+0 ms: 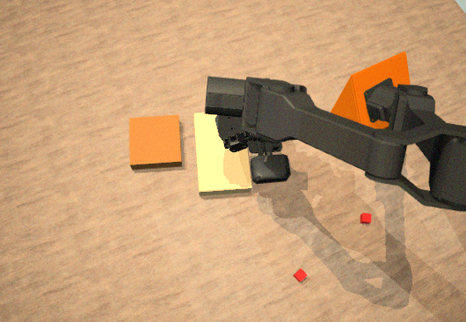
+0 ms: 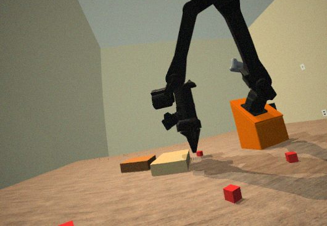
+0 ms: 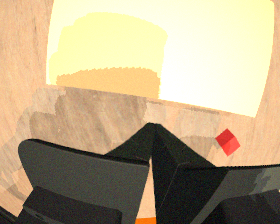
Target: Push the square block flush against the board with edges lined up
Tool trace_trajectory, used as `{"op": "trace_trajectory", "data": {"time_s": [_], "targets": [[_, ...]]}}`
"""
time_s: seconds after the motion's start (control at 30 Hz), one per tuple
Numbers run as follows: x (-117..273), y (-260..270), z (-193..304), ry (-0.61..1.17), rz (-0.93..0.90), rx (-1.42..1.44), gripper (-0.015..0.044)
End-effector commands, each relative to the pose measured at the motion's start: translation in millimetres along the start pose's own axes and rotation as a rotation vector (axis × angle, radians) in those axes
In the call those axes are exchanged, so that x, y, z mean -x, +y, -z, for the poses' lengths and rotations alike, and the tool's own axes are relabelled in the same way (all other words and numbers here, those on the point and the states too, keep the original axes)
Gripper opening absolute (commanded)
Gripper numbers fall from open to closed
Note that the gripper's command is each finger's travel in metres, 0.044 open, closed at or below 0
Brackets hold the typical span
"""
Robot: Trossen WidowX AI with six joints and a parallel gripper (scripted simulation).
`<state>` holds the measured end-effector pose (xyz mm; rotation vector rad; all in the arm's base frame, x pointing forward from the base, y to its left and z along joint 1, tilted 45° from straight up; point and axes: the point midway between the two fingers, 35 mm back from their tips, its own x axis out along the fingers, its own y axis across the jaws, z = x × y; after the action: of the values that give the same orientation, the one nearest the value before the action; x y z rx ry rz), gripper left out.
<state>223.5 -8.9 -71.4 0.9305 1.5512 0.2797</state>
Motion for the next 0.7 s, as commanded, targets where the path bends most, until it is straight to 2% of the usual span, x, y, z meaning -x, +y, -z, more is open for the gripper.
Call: {"op": "trace_trajectory", "data": {"time_s": [0.0,0.67], "targets": [[-22,0,7,0.014,-0.008,-0.015,0.0000],[-22,0,-6,0.013,-0.007,-0.014,0.0000]]}}
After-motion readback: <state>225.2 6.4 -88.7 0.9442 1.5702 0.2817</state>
